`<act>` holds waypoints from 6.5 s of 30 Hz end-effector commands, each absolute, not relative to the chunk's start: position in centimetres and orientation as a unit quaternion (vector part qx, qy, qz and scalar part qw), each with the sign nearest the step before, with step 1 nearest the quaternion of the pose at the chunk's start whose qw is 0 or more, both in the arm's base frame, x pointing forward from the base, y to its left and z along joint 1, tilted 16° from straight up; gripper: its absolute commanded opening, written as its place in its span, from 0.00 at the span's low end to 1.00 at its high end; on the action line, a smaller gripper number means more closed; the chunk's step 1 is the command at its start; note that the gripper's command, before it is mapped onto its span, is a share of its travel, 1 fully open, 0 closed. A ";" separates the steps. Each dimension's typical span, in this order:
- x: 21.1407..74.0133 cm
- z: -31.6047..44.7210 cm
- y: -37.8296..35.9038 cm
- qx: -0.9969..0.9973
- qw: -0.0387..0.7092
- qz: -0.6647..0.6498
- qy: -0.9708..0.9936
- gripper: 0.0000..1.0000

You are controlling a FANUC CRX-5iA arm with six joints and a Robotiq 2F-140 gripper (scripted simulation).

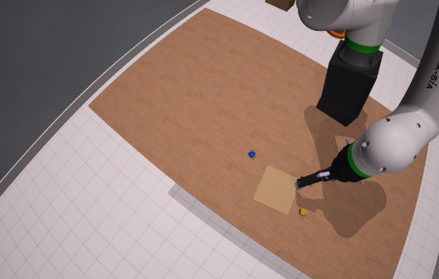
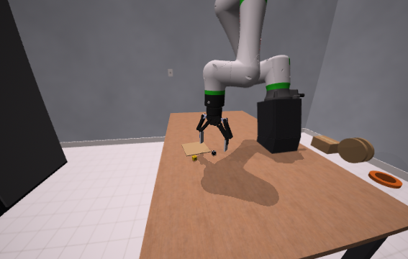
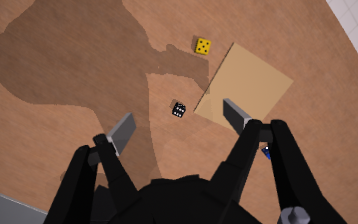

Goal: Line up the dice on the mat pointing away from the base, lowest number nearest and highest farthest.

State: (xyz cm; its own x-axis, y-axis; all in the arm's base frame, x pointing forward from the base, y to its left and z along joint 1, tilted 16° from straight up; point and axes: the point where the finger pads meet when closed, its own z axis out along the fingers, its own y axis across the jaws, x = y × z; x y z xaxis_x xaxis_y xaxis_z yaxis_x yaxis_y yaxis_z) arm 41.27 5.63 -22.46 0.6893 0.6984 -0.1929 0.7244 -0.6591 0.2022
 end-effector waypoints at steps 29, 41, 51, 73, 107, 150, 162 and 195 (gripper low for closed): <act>41.3 -22.5 5.6 0.909 0.132 -0.049 0.391 1.00; 44.3 -22.7 6.6 0.909 0.132 -0.049 0.391 1.00; 50.6 -23.2 8.7 0.909 0.132 -0.049 0.391 1.00; 52.2 -23.3 9.2 0.909 0.132 -0.049 0.391 1.00; 52.1 -20.3 10.1 0.909 0.132 -0.049 0.391 1.00; 48.8 -9.1 -7.5 0.988 0.139 -0.002 0.071 1.00; 44.6 -7.3 -15.4 0.986 0.140 0.019 -0.083 1.00; 44.5 -7.7 -15.6 0.954 0.135 0.045 -0.265 1.00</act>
State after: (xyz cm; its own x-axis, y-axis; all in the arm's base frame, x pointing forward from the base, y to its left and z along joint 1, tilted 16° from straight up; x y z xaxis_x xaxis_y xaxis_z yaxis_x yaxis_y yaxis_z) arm 44.51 -15.62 -7.64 0.8960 -0.4256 0.1268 -0.4440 -0.8645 0.2358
